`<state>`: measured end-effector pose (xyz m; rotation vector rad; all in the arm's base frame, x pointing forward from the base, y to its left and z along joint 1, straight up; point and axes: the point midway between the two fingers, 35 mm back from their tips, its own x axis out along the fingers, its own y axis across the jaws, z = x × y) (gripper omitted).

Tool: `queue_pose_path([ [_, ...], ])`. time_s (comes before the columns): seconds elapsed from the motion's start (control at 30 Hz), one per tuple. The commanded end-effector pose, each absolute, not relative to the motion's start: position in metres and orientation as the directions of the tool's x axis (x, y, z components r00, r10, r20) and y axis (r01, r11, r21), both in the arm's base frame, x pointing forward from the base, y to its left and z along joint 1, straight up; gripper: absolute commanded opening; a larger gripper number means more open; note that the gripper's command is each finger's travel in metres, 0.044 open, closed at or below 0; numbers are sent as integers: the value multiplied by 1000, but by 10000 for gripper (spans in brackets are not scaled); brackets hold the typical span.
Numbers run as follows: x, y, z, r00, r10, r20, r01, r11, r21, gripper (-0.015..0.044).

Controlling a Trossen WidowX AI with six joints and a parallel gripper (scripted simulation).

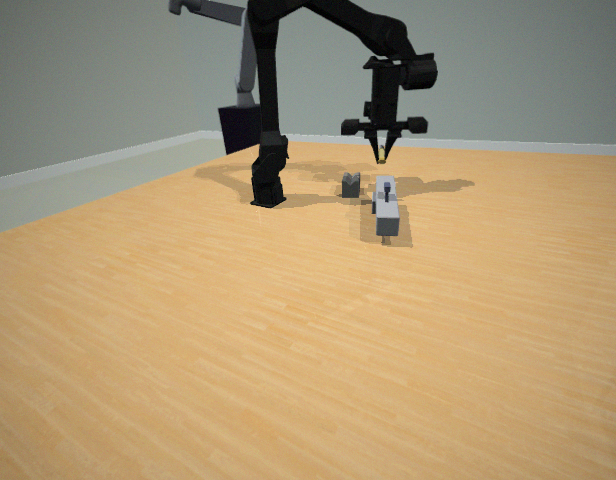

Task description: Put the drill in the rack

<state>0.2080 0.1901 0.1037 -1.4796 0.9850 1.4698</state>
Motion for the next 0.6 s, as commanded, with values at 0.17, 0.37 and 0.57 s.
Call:
queue_pose_path([
  [0.17, 210, 192, 108, 20, 19, -1000, -929, -368, -25, 0],
  [0.37, 210, 192, 109, 20, 19, -1000, -929, -368, -26, 0],
  [0.57, 210, 193, 110, 20, 19, -1000, -929, -368, -26, 0],
])
